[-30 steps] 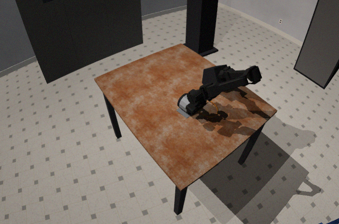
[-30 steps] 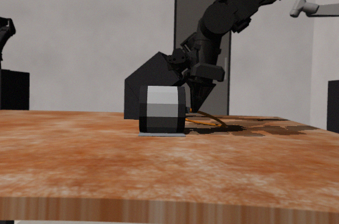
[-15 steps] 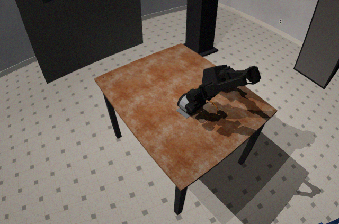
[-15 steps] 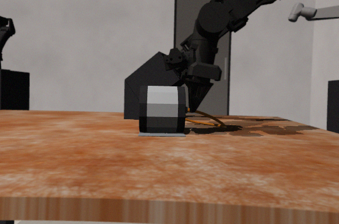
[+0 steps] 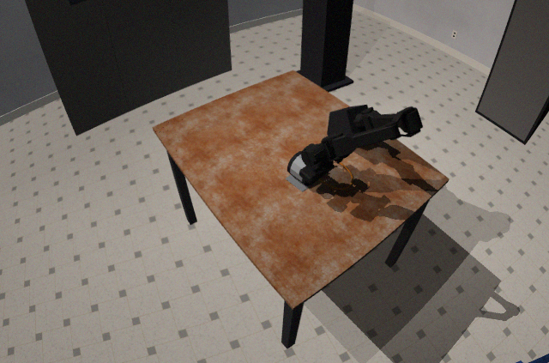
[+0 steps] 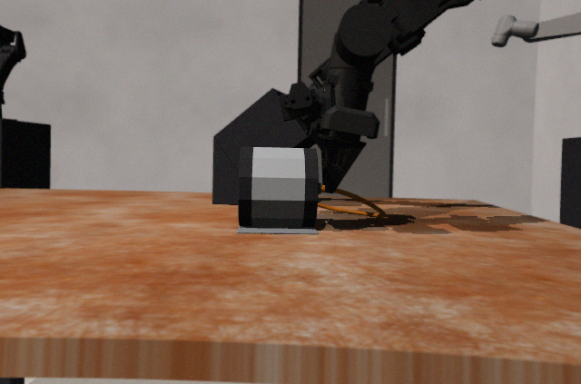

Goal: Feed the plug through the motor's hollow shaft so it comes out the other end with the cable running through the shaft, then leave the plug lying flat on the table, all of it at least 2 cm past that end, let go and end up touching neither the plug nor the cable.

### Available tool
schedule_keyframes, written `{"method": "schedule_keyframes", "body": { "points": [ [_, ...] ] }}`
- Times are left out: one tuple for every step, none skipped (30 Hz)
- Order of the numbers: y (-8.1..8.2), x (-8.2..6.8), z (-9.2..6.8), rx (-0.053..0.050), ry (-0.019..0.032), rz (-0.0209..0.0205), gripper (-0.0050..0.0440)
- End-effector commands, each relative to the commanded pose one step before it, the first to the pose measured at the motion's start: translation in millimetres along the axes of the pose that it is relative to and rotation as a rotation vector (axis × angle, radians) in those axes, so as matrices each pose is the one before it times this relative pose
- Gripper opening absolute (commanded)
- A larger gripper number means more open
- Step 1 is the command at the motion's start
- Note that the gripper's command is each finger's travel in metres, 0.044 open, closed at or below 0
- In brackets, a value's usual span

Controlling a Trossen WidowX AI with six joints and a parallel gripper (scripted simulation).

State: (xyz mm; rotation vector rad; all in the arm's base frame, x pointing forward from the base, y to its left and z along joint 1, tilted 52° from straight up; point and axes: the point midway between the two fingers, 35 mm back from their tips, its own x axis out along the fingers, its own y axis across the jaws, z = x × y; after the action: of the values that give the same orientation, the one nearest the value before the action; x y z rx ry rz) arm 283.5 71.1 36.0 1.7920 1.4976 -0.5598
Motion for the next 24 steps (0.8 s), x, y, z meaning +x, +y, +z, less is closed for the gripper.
{"method": "schedule_keyframes", "body": {
  "points": [
    [0.35,-5.36,-6.30,-0.0019,-0.00425,-0.00054,0.0100],
    [-0.04,-6.04,-6.70,-0.0015,-0.00633,-0.00094,0.0100],
    [-0.24,-4.09,-4.46,-0.0010,-0.00421,-0.00057,0.0100],
    [-0.12,-1.38,-1.48,-0.0003,-0.00140,-0.00018,0.0100],
    [0.00,0.00,0.00,0.0000,0.00000,0.00000,0.0100],
    [0.00,0.00,0.00,0.0000,0.00000,0.00000,0.0100],
    [0.00,0.00,0.00,0.0000,0.00000,0.00000,0.0100],
    [0.00,0.00,0.00,0.0000,0.00000,0.00000,0.0100],
    [0.00,0.00,0.00,0.0000,0.00000,0.00000,0.0100],
    [0.00,0.00,0.00,0.0000,0.00000,0.00000,0.0100],
    [0.00,0.00,0.00,0.0000,0.00000,0.00000,0.0100],
    [0.00,0.00,0.00,0.0000,0.00000,0.00000,0.0100],
    [0.00,0.00,0.00,0.0000,0.00000,0.00000,0.0100],
    [0.00,0.00,0.00,0.0000,0.00000,0.00000,0.0100],
    [0.00,0.00,0.00,0.0000,0.00000,0.00000,0.0100],
    [-0.13,0.78,0.46,-0.0051,0.00303,-0.00052,0.0100],
    [0.01,1.31,1.43,0.0006,-0.00038,0.00007,0.0100],
    [-0.07,3.91,4.29,0.0019,-0.00114,0.00019,0.0100],
    [-0.20,3.88,4.26,0.0019,-0.00114,0.00019,0.0100],
    [-0.09,1.29,1.41,0.0006,-0.00038,0.00006,0.0100],
    [0.00,0.00,0.00,0.0000,0.00000,0.00000,0.0100],
    [0.00,0.00,0.00,0.0000,0.00000,0.00000,0.0100],
    [0.00,0.00,0.00,0.0000,0.00000,0.00000,0.0100],
    [0.00,0.00,0.00,0.0000,0.00000,0.00000,0.0100]
  ]
}}
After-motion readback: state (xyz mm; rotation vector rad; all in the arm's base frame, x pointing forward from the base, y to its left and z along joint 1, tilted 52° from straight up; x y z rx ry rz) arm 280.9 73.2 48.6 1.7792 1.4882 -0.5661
